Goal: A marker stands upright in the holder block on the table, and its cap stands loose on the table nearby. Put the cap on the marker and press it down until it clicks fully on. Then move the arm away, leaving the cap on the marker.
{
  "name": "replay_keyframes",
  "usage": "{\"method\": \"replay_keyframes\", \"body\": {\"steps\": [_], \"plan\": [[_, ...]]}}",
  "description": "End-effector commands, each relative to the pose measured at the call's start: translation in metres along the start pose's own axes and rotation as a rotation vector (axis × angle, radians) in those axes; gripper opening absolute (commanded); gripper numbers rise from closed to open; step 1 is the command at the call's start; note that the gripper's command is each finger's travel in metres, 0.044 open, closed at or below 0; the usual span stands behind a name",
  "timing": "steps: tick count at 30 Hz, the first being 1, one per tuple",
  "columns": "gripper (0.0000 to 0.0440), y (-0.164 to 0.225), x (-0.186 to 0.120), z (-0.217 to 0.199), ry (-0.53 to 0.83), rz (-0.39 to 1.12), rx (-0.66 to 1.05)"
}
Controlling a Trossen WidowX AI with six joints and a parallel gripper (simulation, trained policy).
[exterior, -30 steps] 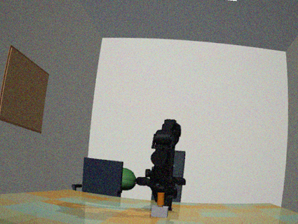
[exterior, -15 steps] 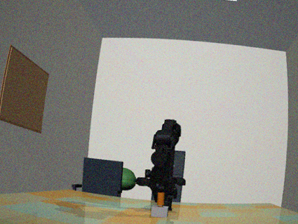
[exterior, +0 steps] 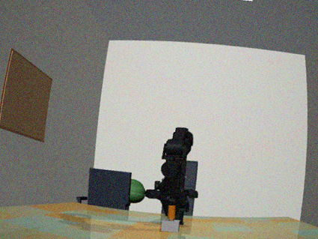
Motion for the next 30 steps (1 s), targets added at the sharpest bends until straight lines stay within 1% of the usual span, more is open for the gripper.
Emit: {"method": "replay_keyframes", "body": {"steps": [1, 24, 27, 29, 30], "plan": [[0.0116, -0.0061, 0.0128, 0.0114, -0.04, -0.046, 0.012], [0.0149, -0.0055, 0.0113, 0.0132, -0.058, -0.029, -0.018], [0.0176, -0.0101, 0.013, 0.0113, -0.051, -0.044, -0.019], [0.0213, -0.0124, 0.012, 0.0096, -0.046, -0.045, -0.022], [0.0239, -0.0135, 0.0112, 0.0089, -0.044, -0.045, -0.024]]}}
Point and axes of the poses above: the point midway between the two fingers, 35 mm back from their tips, its own x axis out along the fingers, its own z axis across the jaws, y = z × x, the point moved 1 cm from there along -x, back along the fingers, and after that the axes turned 13 degrees about x, right-handed, at the moved point
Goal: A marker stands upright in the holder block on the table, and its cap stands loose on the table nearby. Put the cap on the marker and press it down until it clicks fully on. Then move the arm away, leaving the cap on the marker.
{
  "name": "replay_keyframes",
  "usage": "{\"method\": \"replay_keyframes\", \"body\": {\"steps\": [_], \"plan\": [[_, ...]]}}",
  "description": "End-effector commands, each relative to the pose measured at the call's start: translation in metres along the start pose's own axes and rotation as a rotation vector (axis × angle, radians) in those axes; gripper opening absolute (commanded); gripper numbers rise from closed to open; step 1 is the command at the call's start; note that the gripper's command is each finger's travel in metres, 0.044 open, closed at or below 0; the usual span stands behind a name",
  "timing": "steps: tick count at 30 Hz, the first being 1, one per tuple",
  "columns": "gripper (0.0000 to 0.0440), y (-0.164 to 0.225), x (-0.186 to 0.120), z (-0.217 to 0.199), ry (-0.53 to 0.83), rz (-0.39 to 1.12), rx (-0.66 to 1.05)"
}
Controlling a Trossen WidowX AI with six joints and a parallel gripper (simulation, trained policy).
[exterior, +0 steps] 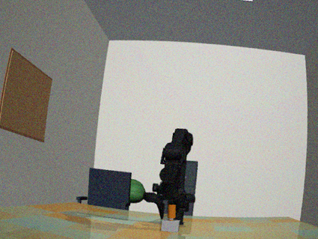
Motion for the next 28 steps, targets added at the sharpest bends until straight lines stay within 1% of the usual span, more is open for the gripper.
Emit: {"method": "replay_keyframes", "body": {"steps": [1, 8, 13, 20, 28], "plan": [[0.0265, -0.005, -0.001, 0.0, 0.0, -0.005, -0.005], [0.0439, -0.008, -0.006, 0.0, -0.018, 0.026, -0.018], [0.044, -0.006, -0.016, 0.001, -0.037, 0.073, -0.013], [0.044, -0.006, -0.044, 0.004, -0.061, 0.124, -0.01], [0.044, -0.01, -0.061, 0.005, -0.077, 0.162, -0.008]]}}
Point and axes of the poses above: the point midway between the two fingers, 35 mm back from their tips, its own x axis out along the fingers, its own z axis across the jaws, y = z × x, the point moved 1 cm from there along -x, back along the fingers, and after that the axes turned 13 degrees about x, right-handed, at the moved point
